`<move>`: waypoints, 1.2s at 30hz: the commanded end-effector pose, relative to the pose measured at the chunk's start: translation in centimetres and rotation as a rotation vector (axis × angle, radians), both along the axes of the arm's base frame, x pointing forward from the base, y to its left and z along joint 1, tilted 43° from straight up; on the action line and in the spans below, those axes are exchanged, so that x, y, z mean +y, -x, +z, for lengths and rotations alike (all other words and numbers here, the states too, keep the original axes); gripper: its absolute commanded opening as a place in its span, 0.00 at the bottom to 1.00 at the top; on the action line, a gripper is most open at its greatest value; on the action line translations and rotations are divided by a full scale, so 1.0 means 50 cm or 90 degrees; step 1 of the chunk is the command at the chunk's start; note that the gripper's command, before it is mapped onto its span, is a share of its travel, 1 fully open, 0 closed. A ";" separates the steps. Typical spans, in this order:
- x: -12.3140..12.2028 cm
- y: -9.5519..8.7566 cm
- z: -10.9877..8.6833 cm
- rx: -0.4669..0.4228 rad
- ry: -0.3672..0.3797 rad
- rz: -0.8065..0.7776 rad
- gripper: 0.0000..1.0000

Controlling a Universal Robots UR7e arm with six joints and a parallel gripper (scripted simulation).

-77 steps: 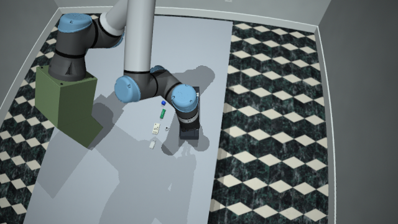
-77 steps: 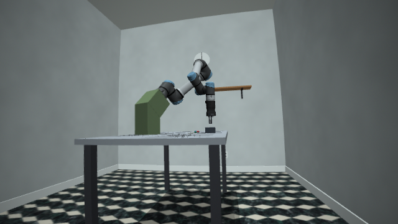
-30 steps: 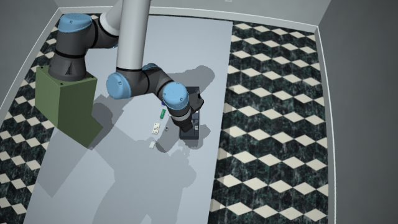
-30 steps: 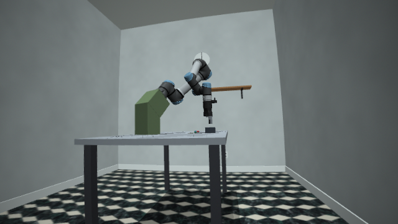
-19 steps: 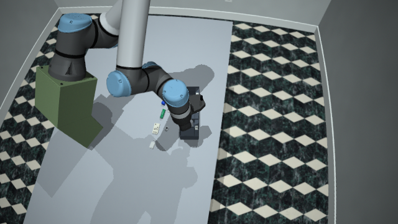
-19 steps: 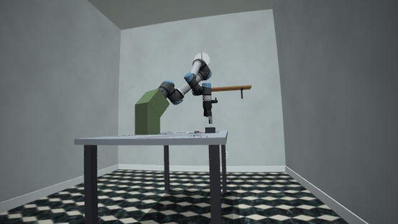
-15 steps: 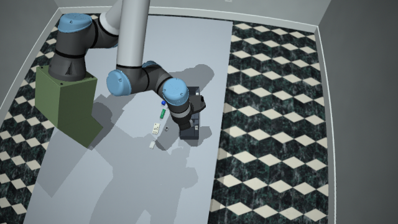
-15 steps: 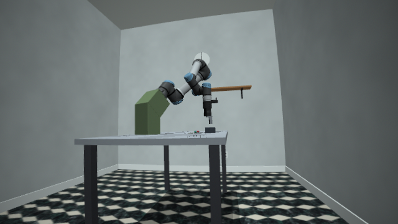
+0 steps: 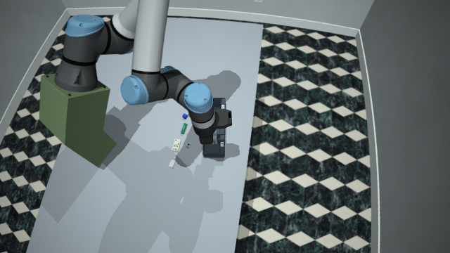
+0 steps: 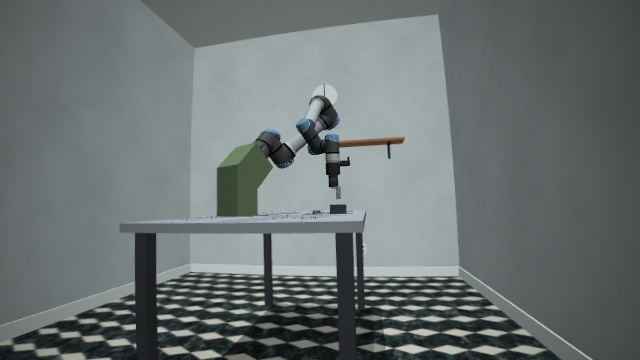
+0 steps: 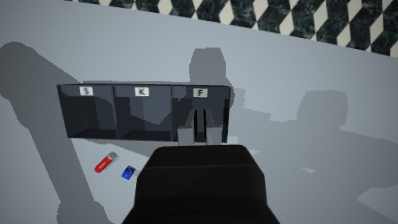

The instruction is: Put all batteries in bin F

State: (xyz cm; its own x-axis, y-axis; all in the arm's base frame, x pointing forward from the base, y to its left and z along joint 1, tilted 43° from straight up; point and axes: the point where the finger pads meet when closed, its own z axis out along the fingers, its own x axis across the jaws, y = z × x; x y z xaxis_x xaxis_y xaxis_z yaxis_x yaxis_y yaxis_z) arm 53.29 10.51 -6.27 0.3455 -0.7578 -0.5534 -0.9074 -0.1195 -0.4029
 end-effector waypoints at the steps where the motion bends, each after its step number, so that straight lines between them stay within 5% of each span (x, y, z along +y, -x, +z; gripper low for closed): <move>1: 0.012 -0.005 -0.014 0.007 0.002 -0.013 0.31; 21: 0.073 -0.029 -0.084 0.007 0.002 -0.013 0.31; 36: 0.074 -0.029 -0.086 0.007 0.002 -0.013 0.31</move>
